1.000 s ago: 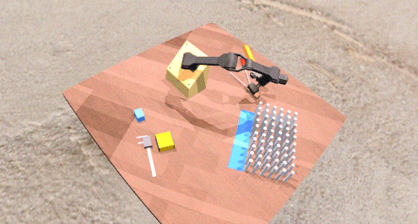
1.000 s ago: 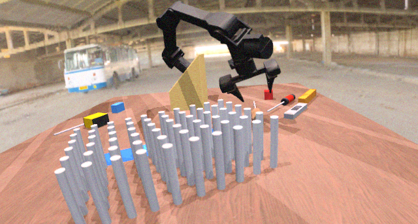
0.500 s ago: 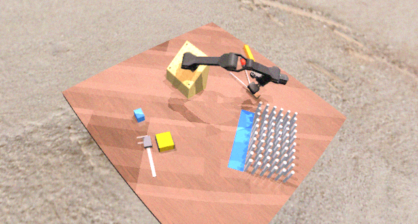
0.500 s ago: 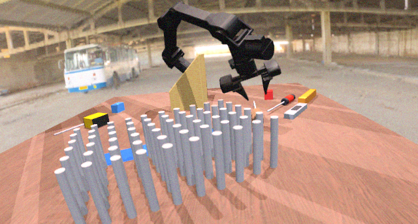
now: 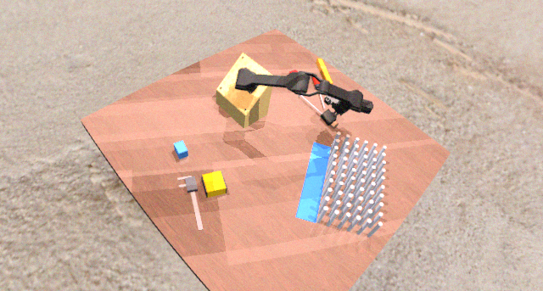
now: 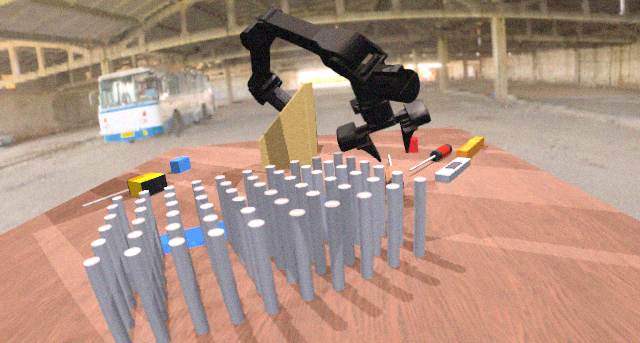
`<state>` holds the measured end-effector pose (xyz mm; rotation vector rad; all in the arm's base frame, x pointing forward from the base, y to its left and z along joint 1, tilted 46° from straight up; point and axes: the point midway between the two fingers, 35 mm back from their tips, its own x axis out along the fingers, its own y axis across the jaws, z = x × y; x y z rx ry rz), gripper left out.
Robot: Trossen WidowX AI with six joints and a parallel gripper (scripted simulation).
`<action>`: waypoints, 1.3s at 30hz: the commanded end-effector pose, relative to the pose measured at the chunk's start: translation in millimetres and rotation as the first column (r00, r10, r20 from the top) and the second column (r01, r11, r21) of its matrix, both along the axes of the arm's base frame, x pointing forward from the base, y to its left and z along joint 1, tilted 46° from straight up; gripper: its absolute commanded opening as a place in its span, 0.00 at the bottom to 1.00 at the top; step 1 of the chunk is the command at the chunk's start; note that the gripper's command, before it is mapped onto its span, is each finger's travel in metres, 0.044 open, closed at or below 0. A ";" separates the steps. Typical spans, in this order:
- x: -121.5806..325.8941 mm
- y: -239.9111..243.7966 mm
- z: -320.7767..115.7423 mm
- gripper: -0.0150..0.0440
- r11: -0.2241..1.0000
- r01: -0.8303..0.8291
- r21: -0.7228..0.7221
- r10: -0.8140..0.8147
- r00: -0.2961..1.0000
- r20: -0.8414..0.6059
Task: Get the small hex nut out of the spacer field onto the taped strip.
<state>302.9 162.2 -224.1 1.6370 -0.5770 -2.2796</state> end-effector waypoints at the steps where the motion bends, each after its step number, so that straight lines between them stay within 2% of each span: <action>1: -1.3 -6.1 -7.2 0.73 1.000 -0.006 -0.005 0.006 1.000 -0.007; 30: 0.5 -39.3 -38.4 0.73 1.000 -0.005 -0.008 0.005 1.000 -0.008; 33: 0.5 -39.3 -38.4 0.60 1.000 -0.005 -0.008 0.005 1.000 -0.008; 39: 0.5 -39.3 -38.4 0.53 1.000 -0.005 -0.008 0.005 1.000 -0.008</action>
